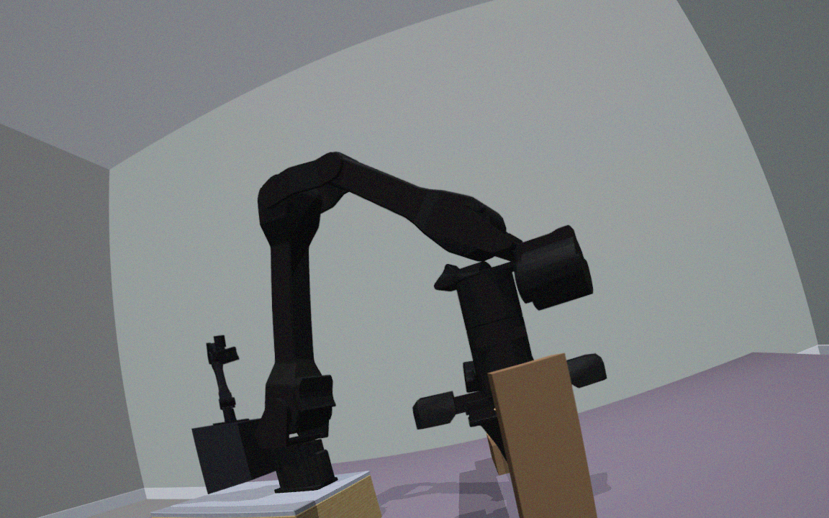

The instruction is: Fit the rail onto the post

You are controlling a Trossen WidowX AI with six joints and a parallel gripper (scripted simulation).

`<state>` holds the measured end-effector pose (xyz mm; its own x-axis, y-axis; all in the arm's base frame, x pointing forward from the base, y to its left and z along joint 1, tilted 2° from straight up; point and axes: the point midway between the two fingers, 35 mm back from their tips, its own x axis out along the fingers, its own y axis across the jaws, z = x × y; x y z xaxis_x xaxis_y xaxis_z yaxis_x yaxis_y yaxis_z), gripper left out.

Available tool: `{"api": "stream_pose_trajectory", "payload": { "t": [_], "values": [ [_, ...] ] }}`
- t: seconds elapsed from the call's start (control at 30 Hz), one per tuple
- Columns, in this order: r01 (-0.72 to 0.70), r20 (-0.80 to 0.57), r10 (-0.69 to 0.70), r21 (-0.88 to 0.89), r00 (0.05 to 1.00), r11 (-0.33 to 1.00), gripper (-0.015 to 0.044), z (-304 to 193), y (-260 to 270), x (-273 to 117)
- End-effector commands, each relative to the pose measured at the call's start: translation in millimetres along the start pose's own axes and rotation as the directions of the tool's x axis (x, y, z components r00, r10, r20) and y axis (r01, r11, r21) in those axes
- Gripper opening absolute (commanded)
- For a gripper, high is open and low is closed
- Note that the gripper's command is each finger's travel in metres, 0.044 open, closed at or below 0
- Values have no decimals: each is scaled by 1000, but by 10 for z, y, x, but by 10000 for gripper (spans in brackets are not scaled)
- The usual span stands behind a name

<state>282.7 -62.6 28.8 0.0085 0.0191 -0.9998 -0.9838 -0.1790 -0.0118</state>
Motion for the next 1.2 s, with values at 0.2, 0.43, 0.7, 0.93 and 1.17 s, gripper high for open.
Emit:
{"api": "stream_pose_trajectory", "payload": {
  "t": [0.2,0.43,0.7,0.93,1.17],
  "values": [
    [7,0,-7,-3,1000,1000,0,-37,-26,-24],
    [7,0,-7,-3,1000,1000,0,-58,-31,-20],
    [7,0,-7,-3,1000,1000,0,-83,-35,-15],
    [7,0,-7,-3,1000,1000,0,-105,-37,-16],
    [7,0,-7,-3,1000,1000,0,-127,-37,-20]
  ]
}}
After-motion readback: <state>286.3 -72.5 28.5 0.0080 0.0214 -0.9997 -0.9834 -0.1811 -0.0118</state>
